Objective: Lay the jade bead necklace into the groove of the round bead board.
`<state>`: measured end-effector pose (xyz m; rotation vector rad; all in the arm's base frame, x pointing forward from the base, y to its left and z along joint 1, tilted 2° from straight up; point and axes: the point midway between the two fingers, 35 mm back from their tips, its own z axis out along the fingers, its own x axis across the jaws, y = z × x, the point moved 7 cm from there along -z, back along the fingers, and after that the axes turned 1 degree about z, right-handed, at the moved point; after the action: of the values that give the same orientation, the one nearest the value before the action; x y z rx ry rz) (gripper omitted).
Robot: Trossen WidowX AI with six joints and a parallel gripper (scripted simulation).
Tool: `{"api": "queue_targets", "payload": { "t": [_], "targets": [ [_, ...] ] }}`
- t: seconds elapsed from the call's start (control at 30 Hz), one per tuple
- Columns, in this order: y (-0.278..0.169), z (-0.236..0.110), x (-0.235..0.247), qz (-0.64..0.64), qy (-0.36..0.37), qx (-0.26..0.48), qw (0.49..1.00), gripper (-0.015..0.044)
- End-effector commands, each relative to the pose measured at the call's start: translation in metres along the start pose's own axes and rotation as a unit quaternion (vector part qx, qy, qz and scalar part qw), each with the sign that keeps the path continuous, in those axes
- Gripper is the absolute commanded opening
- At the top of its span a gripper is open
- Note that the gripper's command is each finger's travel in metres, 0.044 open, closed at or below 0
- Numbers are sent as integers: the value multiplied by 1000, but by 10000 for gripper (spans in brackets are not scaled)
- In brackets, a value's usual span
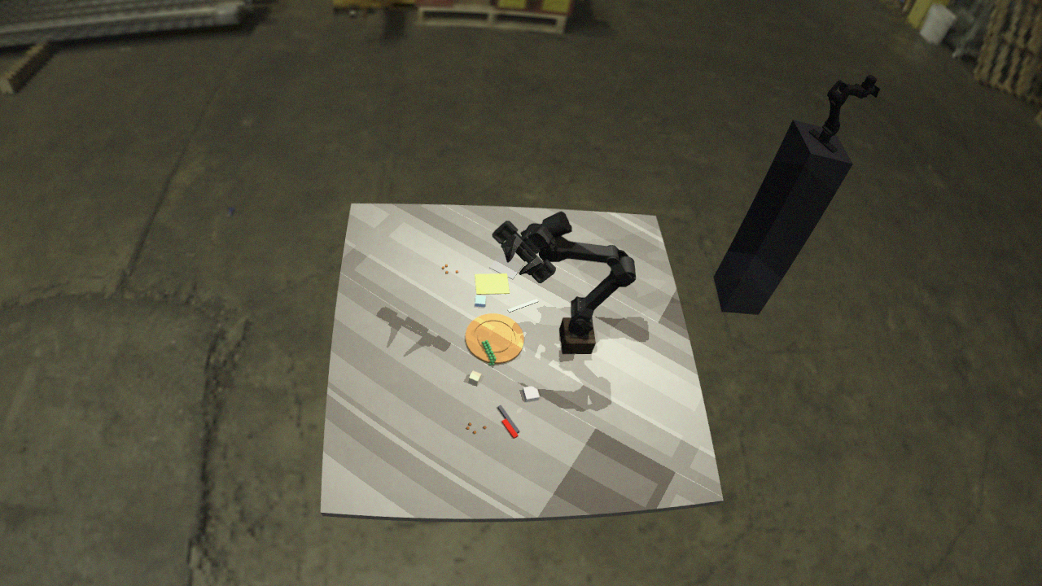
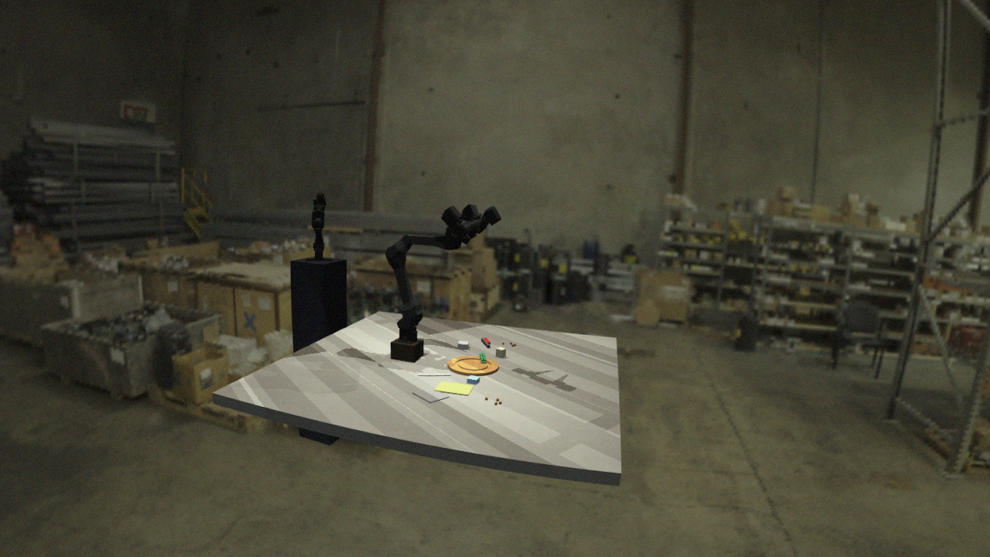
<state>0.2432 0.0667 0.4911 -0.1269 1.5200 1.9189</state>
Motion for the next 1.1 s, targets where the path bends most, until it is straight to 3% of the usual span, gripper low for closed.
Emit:
{"api": "queue_targets", "payload": {
  "t": [0.0,0.5,1.07],
  "targets": [
    [-20,3,-7,28,-23,16,999,200],
    [-97,14,-20,88,-93,109,986,200],
    [-194,15,-5,129,-120,279,944,200]
  ]
}}
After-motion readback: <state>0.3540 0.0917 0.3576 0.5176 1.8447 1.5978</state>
